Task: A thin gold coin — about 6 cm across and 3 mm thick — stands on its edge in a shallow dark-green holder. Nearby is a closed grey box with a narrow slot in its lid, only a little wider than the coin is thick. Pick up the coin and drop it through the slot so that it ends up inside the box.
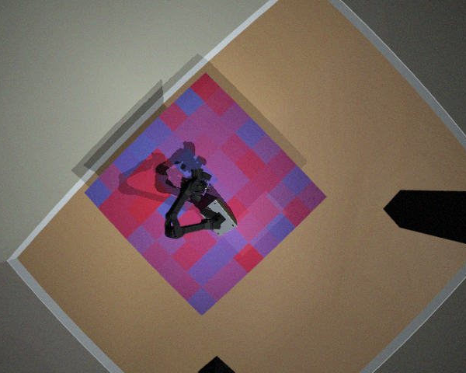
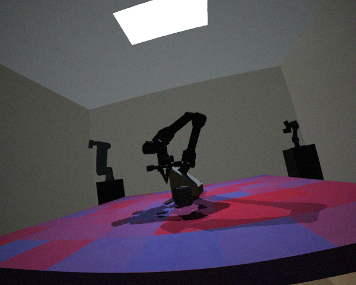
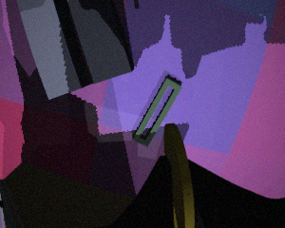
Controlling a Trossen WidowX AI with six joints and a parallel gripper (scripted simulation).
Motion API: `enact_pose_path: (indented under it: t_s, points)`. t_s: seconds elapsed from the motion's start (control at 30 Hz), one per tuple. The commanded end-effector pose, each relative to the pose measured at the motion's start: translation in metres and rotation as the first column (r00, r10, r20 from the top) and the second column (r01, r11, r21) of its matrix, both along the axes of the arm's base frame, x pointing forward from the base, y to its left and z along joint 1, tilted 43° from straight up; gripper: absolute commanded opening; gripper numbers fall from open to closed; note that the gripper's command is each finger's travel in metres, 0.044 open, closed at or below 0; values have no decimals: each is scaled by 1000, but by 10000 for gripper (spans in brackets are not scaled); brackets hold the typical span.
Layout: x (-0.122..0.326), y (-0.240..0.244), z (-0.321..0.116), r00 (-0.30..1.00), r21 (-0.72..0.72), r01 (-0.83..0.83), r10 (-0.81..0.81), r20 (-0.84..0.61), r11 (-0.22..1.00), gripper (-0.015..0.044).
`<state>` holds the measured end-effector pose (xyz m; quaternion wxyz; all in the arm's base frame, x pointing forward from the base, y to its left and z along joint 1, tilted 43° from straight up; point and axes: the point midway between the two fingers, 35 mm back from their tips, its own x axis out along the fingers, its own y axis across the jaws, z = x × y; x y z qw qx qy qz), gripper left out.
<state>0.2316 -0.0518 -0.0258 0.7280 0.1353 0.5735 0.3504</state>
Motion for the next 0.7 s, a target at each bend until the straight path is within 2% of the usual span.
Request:
enact_pose_path:
  t_s: [0.0, 0.67]
  points:
    - [-1, 0, 0, 990, -21, -107, 109, 91, 994, 0]
    - [17, 11, 13, 982, -37, -143, 147, 121, 989, 0]
